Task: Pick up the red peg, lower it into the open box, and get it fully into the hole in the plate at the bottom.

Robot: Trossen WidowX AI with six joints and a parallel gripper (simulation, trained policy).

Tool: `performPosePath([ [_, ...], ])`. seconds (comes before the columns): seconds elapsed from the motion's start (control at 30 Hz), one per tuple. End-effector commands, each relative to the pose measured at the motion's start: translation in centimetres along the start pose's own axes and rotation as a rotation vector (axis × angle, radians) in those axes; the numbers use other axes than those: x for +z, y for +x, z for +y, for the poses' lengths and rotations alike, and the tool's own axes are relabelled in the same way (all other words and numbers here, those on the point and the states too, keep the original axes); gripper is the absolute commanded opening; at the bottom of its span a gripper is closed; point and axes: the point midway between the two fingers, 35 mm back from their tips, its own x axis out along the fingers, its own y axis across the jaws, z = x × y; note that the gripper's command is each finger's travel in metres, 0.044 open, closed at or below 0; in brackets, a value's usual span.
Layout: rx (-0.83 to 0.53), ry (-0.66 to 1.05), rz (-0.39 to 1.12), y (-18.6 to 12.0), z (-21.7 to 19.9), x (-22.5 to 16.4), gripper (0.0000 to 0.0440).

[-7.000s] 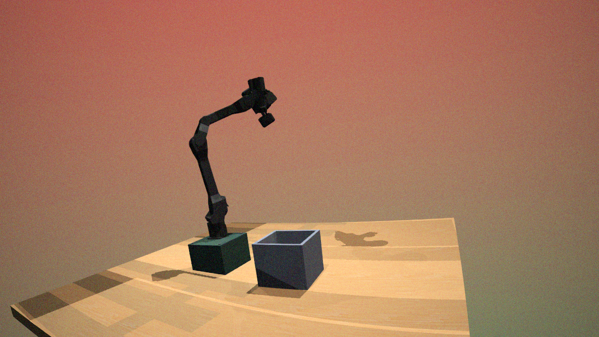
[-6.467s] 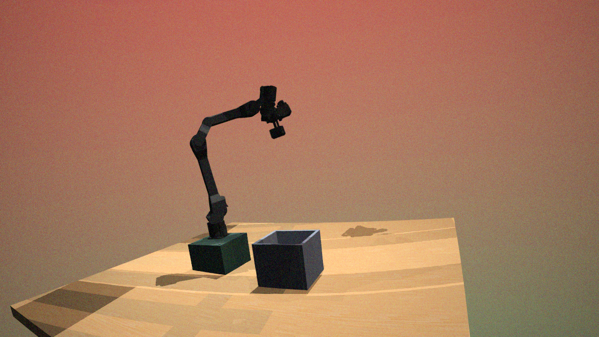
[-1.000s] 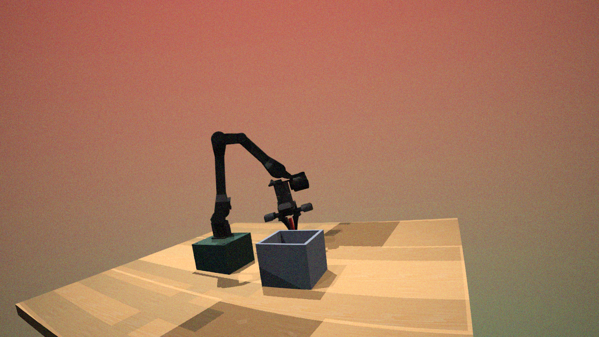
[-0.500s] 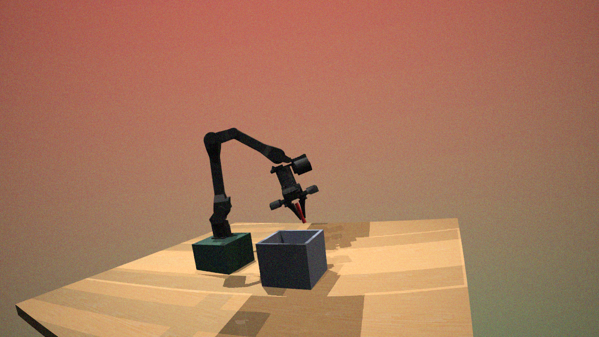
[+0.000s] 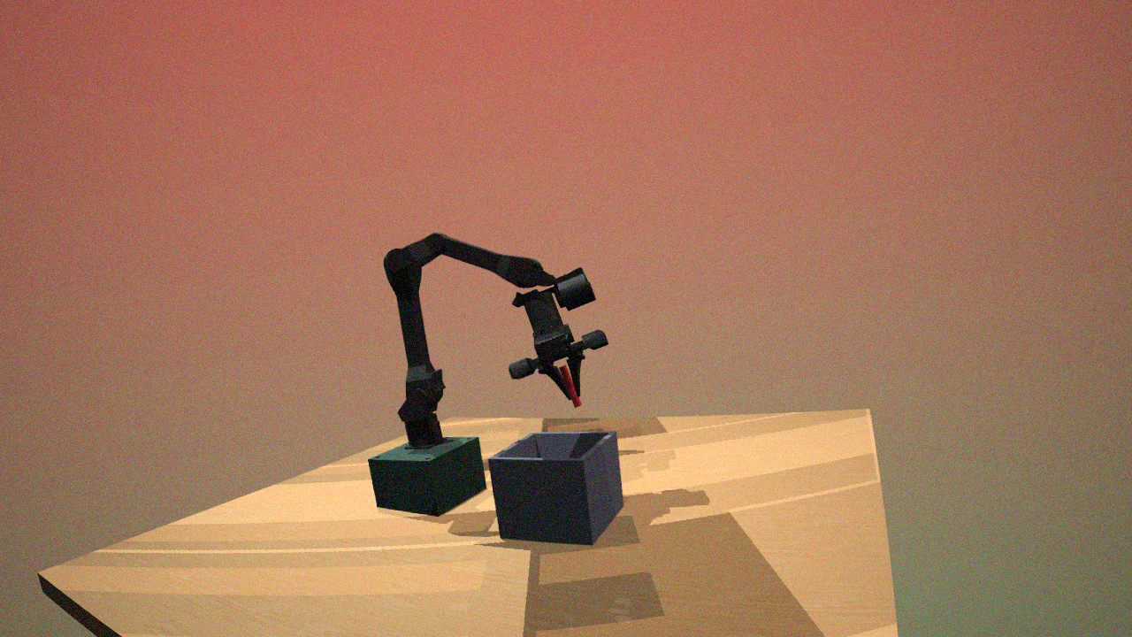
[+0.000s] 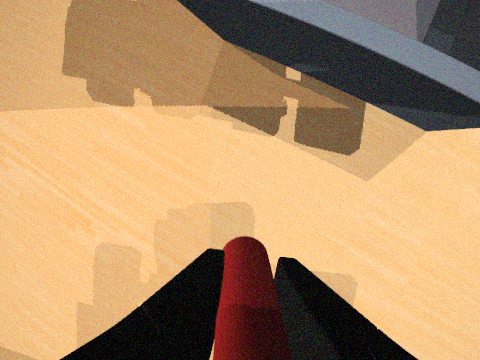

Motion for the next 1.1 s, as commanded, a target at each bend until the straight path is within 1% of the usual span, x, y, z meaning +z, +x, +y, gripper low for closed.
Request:
performPosePath([
  [0.0,-0.020,0.004,-0.020,-0.2,-0.2,2.0,0.0000],
  [0.3,-0.071,0.024,-0.035,0.2,-1.0,5.4,0.0000],
  [0.6,-0.115,0.036,-0.027,1.0,-1.8,7.9,0.0000],
  [1.07,-0.165,0.048,-0.002,3.3,-2.9,11.1,0.0000],
])
